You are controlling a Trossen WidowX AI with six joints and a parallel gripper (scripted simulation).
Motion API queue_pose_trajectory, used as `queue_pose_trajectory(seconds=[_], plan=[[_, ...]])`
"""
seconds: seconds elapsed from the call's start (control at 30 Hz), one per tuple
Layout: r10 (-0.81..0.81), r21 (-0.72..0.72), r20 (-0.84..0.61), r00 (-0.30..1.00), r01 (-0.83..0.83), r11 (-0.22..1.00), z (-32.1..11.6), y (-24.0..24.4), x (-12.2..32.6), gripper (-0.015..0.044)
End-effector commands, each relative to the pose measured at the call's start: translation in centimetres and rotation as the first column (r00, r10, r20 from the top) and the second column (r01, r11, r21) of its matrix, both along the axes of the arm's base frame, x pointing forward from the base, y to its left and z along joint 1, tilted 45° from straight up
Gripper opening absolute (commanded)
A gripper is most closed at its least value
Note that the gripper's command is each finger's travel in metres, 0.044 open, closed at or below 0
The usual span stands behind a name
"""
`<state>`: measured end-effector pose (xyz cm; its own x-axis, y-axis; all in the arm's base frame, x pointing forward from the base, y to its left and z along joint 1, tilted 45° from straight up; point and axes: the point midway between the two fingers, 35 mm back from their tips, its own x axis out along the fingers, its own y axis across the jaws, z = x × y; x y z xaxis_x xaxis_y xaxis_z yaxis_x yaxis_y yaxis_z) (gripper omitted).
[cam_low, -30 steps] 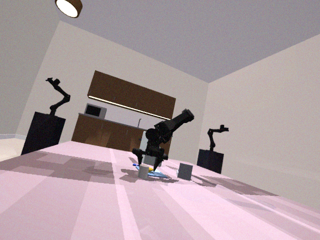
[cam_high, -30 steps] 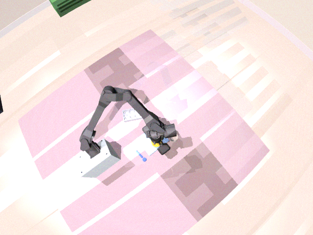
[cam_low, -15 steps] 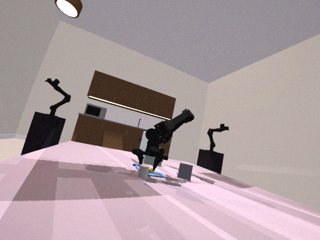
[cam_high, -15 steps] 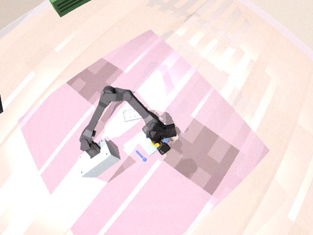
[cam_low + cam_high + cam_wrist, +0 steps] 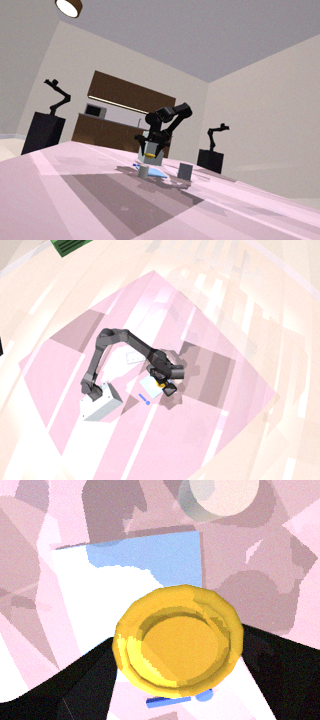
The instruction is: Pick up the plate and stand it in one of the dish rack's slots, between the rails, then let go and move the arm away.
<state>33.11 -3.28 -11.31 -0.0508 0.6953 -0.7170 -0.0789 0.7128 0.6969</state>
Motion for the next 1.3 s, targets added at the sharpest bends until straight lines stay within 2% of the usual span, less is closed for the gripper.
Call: queue_pose_trajectory(seconds=[0.0, 0.43, 0.6, 0.93, 1.27], plan=[[0.003, -0.008, 0.005, 1.0, -0.003, 1.0, 2.2, -2.3, 0.4, 0.0], [0.009, -0.001, -0.002, 1.0, -0.009, 1.0, 7.0, -7.0, 0.6, 0.0], [0.005, -0.001, -0.007, 1.0, -0.005, 1.0, 7.3, -7.2, 0.7, 0.0], [-0.227, -0.053, -0.223, 0.948, 0.221, 0.974, 11.8, -4.0, 0.3, 0.0], [-0.455, -0.154, -0.422, 0.784, 0.432, 0.888, 16.0, -0.5, -0.9, 0.0]])
